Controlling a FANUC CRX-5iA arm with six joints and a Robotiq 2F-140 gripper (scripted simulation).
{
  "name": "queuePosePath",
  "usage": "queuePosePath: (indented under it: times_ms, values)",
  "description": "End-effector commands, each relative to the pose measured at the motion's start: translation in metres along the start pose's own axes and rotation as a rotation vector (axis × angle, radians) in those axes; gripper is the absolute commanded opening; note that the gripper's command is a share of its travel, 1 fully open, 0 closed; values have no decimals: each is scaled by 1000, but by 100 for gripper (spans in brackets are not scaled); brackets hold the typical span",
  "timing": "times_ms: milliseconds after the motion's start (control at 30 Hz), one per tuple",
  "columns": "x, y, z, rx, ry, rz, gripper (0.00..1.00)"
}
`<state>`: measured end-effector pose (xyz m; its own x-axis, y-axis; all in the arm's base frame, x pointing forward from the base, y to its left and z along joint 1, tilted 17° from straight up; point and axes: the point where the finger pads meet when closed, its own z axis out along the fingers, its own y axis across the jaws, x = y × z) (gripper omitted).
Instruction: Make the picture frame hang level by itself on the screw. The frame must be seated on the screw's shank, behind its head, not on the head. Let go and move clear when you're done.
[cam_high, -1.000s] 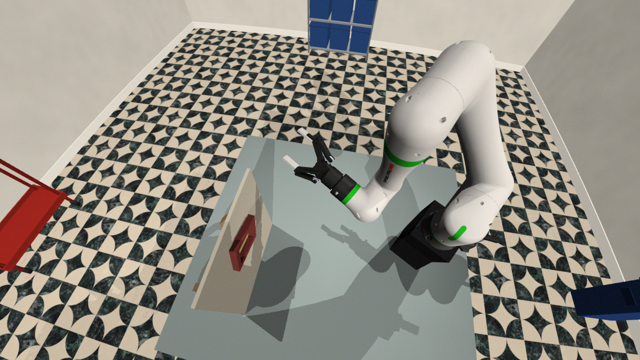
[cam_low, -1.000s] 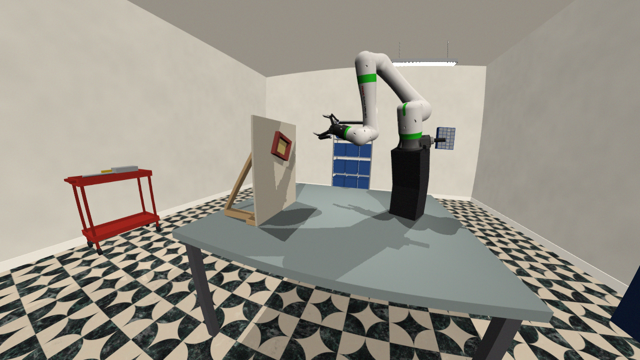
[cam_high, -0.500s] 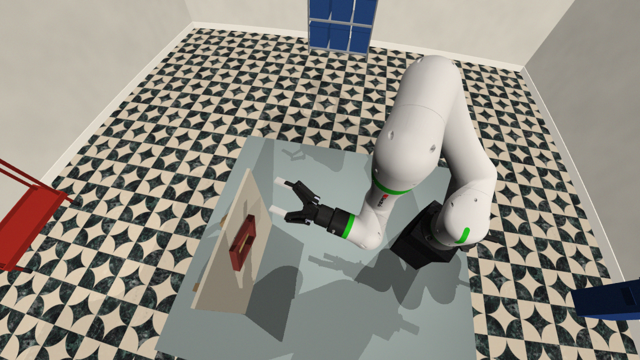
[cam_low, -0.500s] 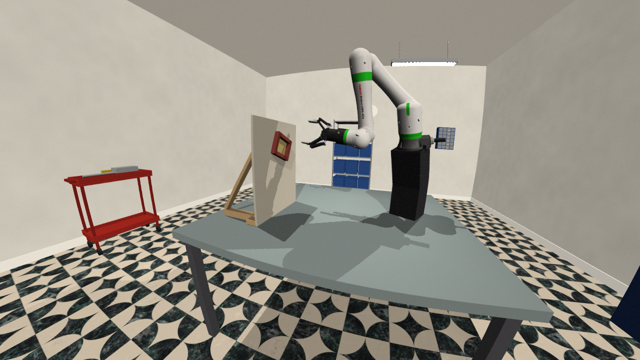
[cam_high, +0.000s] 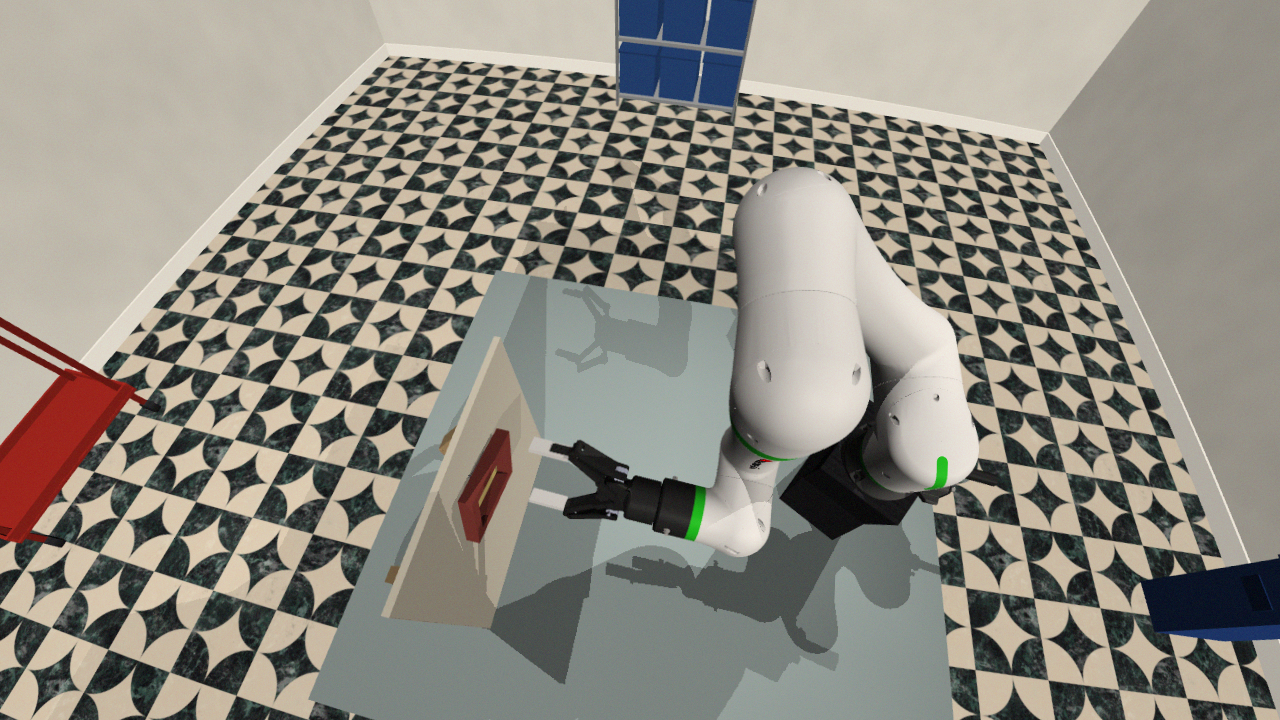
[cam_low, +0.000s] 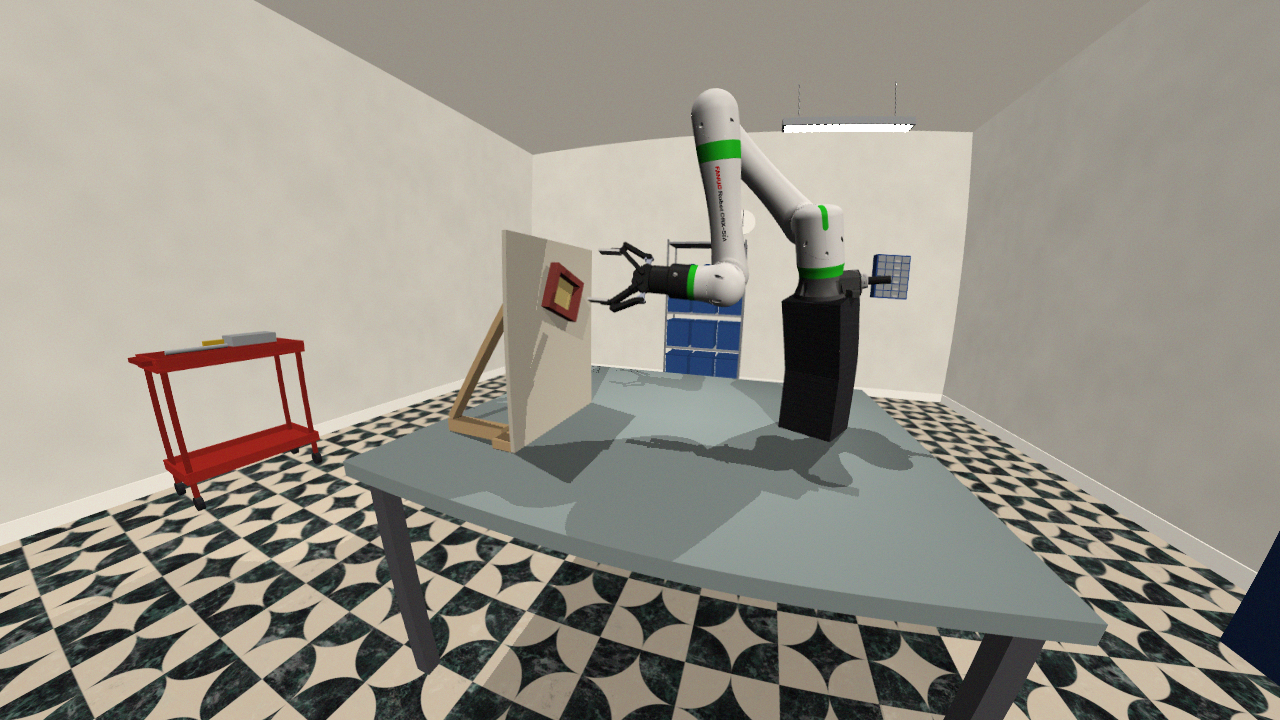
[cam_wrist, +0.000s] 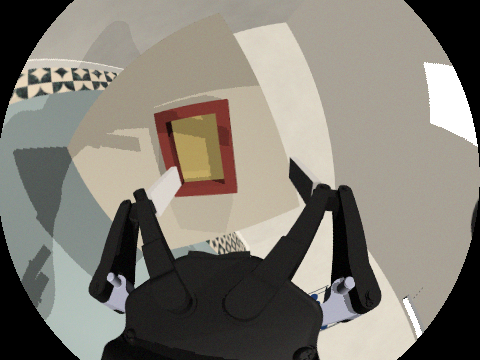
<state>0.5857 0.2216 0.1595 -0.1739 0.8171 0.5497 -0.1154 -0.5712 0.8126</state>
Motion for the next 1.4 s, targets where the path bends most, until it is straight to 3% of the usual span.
queuePosePath:
  times_ms: [0, 367, 400, 1367]
  values:
    - [8, -6, -2, 10, 9, -1, 100]
    - [15, -11, -5, 19, 20, -2, 100]
    - [15, -11, -5, 19, 20, -2, 29]
    - [15, -11, -5, 19, 20, -2, 29]
